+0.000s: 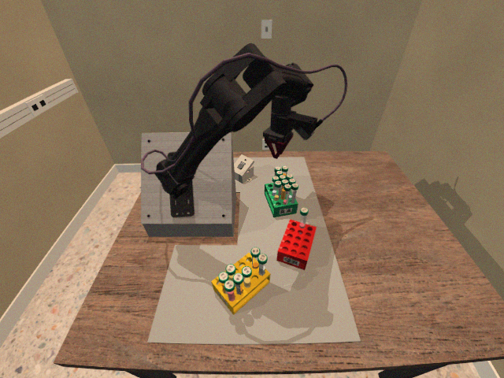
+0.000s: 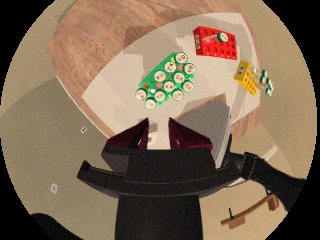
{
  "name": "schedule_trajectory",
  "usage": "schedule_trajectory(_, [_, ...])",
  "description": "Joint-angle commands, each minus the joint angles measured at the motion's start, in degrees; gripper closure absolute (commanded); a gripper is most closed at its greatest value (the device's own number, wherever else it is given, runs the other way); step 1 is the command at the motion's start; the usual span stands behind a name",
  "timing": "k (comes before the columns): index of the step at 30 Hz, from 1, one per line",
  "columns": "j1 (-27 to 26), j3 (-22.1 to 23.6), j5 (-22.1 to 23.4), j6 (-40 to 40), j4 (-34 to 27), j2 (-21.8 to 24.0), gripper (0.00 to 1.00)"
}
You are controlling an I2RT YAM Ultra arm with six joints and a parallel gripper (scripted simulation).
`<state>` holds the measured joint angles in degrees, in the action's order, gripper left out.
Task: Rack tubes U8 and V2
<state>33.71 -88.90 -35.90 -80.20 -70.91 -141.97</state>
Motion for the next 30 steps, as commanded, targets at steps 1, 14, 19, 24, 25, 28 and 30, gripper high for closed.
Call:
schedule_trajectory(1, [2.3, -4.4, 1.3, -2.5, -1.2, -3.1, 0.70])
schedule_trajectory(14, [2.1, -6.6, 0.6, -3.2, -2.0, -3.0, 0.70])
schedule_trajectory(19, [2.2, -3.4, 0.5, -2.7, -0.2, -2.6, 0.70])
schedule_trajectory(24, [1.1, -2.2, 0.3, -1.8, 0.9, -2.3, 0.70])
schedule_trajectory(25, [0.9, -1.7, 0.1, -1.7, 1.4, -2.3, 0.70])
schedule_trajectory(28, [0.4, -0.4, -0.2, -1.1, 2.9, -2.3, 0.70])
schedule_trajectory(30, [1.0, 0.2, -0.4, -0.8, 3.8, -2.7, 0.70])
